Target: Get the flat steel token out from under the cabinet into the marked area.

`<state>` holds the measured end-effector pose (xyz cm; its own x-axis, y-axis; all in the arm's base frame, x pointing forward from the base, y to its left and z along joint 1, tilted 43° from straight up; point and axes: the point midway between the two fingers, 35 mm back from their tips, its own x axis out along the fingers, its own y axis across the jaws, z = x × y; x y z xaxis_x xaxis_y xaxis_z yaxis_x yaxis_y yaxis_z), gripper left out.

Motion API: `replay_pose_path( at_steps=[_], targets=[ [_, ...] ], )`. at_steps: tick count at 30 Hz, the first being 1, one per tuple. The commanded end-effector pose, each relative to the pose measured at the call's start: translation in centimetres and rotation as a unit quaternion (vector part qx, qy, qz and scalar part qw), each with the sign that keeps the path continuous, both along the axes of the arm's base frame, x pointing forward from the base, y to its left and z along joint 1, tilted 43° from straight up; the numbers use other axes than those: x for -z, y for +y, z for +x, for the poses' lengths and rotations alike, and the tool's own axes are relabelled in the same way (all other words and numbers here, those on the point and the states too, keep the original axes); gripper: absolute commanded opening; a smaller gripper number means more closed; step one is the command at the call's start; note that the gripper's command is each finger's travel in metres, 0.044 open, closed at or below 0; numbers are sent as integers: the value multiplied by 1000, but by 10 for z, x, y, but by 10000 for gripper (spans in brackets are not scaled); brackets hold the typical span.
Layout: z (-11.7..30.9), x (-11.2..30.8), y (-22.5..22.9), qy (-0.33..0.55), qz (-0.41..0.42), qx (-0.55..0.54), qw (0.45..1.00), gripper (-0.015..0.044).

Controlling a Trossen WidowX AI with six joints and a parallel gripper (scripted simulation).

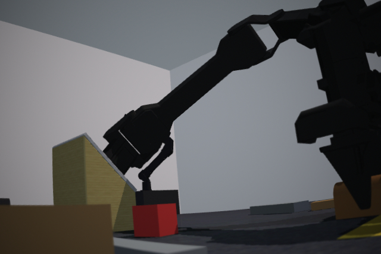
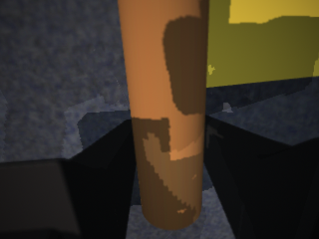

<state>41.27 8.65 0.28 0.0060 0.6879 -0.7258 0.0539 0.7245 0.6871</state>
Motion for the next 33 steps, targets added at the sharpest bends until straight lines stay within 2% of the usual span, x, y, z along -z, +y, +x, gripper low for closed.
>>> replay_pose_path(
  at_steps=[1,33],
  targets=[
    [-1,7,-6,3,-3,2,1000,0],
    [-11,9,-8,3,-3,2,1000,0]
  ],
)
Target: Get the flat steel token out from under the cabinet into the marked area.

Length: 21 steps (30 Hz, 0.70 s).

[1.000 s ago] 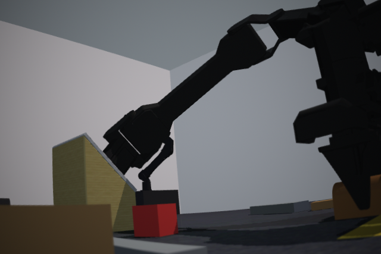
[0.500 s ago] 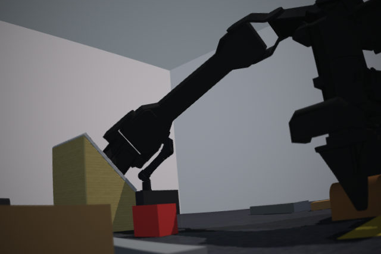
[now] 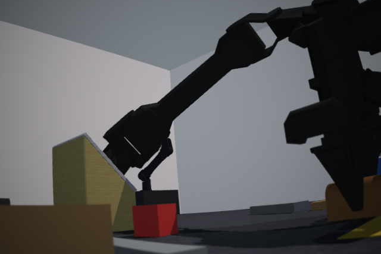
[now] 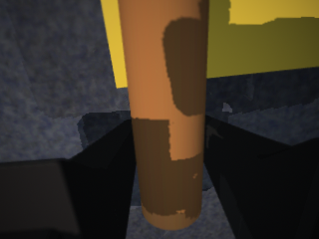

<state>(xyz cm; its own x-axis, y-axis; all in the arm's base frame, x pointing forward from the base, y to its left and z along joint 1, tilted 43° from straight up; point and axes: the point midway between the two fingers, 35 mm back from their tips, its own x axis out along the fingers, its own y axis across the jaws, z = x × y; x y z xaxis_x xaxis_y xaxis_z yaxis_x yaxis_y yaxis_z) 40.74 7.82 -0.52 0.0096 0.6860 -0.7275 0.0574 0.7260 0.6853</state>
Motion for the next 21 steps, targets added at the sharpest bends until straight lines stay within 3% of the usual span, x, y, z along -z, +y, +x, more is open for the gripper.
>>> replay_pose_path(
  at_steps=[1,21],
  targets=[
    [-6,1,0,3,-2,0,1000,0],
    [-24,0,2,4,-2,0,1000,0]
  ],
)
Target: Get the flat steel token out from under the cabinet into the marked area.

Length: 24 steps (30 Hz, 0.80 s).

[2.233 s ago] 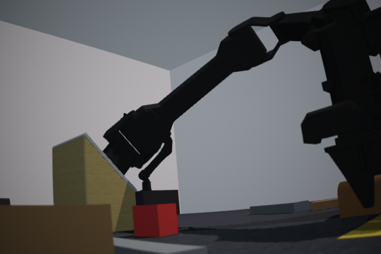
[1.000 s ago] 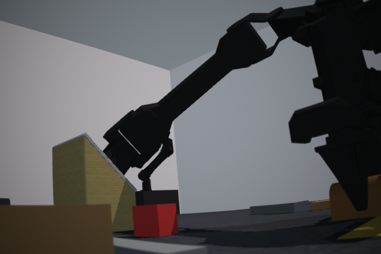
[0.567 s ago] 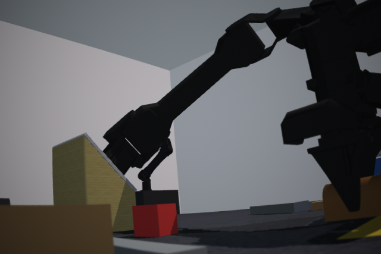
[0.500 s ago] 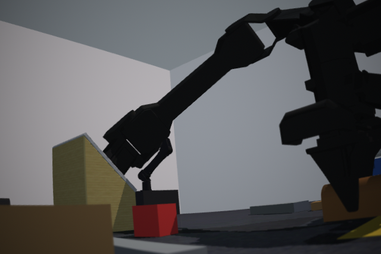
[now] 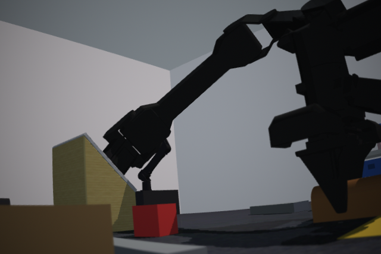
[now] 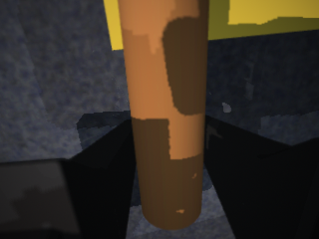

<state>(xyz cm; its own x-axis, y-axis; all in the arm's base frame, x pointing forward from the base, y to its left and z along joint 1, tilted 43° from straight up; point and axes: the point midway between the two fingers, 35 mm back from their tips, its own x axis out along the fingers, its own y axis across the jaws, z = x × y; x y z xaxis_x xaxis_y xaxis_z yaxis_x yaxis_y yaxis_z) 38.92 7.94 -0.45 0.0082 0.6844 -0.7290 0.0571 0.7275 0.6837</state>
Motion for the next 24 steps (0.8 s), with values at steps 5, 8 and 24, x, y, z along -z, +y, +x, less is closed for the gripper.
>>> replay_pose_path(
  at_steps=[5,8,24],
  targets=[
    [-10,1,1,3,-1,0,1000,0],
    [-13,1,1,4,-1,0,1000,0],
    [-28,0,2,4,-1,0,1000,0]
  ],
)
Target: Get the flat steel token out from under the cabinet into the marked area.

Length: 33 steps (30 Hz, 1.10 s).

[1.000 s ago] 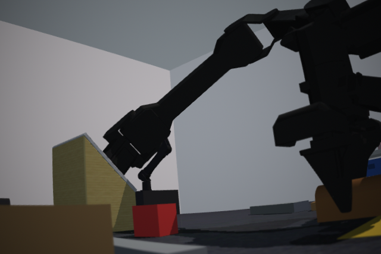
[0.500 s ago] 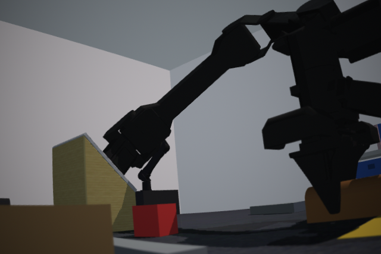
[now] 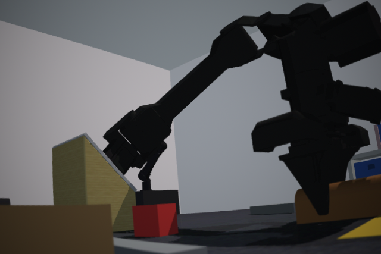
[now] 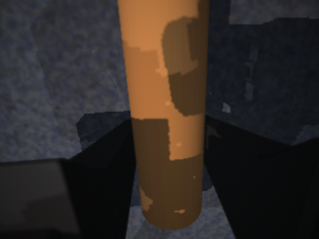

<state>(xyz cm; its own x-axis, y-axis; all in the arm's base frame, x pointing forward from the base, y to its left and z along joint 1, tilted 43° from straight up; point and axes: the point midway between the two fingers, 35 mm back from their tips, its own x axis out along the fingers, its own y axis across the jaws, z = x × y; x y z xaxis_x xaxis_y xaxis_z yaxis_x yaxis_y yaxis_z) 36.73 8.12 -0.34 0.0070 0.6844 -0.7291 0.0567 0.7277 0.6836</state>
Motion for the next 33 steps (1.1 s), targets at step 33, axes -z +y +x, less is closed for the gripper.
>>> replay_pose_path(
  at_steps=[33],
  targets=[
    [-39,-1,3,5,-1,1,1000,0]
  ],
)
